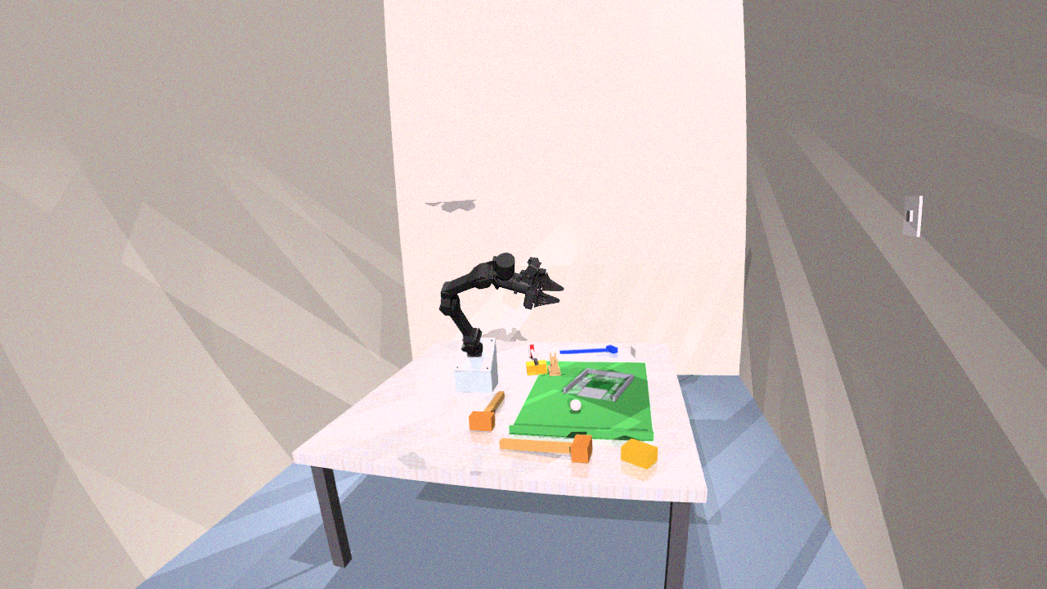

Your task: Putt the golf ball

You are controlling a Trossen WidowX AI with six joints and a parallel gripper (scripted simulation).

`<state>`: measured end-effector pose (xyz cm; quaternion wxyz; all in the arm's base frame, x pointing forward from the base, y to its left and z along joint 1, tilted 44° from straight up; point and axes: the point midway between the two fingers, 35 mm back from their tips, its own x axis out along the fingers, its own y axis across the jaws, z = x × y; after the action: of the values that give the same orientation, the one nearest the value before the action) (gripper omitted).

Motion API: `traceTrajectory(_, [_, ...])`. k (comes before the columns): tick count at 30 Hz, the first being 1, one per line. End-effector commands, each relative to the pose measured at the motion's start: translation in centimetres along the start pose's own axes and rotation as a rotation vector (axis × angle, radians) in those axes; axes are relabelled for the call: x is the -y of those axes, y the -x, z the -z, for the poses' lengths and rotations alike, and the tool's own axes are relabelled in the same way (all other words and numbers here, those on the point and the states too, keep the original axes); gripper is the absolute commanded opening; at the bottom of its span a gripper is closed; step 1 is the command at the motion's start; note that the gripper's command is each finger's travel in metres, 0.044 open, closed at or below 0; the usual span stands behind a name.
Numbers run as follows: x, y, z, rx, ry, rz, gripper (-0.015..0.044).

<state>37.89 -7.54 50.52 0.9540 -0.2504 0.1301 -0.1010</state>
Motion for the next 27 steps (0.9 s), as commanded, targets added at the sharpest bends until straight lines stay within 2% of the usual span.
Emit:
traceTrajectory(1, [-0.2,-0.2,0.1,-0.004,0.002,-0.005,0.0426])
traceTrajectory(2, [-0.8,-0.9,0.4,-0.015,0.01,-0.019,0.044])
traceTrajectory(6, [-5.8,-5.4,2.7,-0.102,0.074,-0.127,0.044])
traceTrajectory(10, [-9.9,-8.2,4.7,-0.164,0.128,-0.206,0.044])
traceTrajectory(22, [-26.2,-12.2,13.3,-0.381,0.399,-0.523,0.044])
traceTrajectory(27, [-33.0,-12.7,17.9,-0.463,0.522,-0.637,0.044])
